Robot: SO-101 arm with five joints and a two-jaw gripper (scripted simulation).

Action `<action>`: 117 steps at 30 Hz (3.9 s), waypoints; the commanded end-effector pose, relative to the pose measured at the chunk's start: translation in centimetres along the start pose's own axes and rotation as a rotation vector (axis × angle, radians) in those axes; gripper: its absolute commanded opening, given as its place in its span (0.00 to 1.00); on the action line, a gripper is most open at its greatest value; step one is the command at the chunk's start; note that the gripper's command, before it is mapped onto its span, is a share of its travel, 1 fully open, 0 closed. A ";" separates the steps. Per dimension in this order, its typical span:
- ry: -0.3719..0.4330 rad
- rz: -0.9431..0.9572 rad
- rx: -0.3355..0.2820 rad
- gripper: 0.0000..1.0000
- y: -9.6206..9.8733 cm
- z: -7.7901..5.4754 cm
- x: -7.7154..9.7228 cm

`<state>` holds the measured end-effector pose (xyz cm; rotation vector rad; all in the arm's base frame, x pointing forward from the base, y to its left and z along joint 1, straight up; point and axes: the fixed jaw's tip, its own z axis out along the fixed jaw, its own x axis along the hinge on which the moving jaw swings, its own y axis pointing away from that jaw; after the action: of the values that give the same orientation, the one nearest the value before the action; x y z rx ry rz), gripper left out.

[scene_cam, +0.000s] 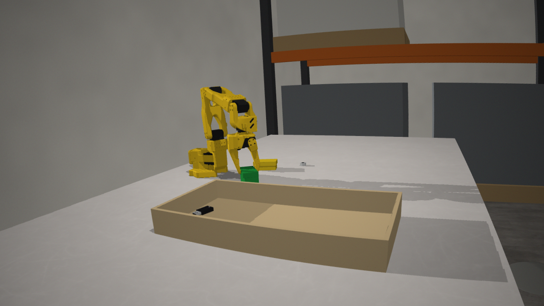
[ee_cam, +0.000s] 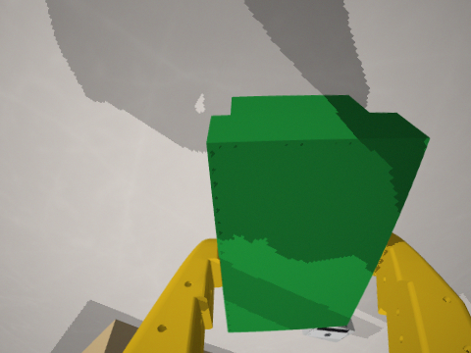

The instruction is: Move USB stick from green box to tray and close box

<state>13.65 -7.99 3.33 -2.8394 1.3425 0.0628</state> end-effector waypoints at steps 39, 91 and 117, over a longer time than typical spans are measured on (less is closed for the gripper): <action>0.036 0.000 0.017 0.21 -0.5 -0.4 0.6; 0.036 -0.001 0.017 0.21 -0.6 -0.4 0.8; 0.036 -0.001 0.017 0.21 -0.6 0.0 0.8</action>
<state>14.17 -8.18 3.17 -2.8424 1.3369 0.0410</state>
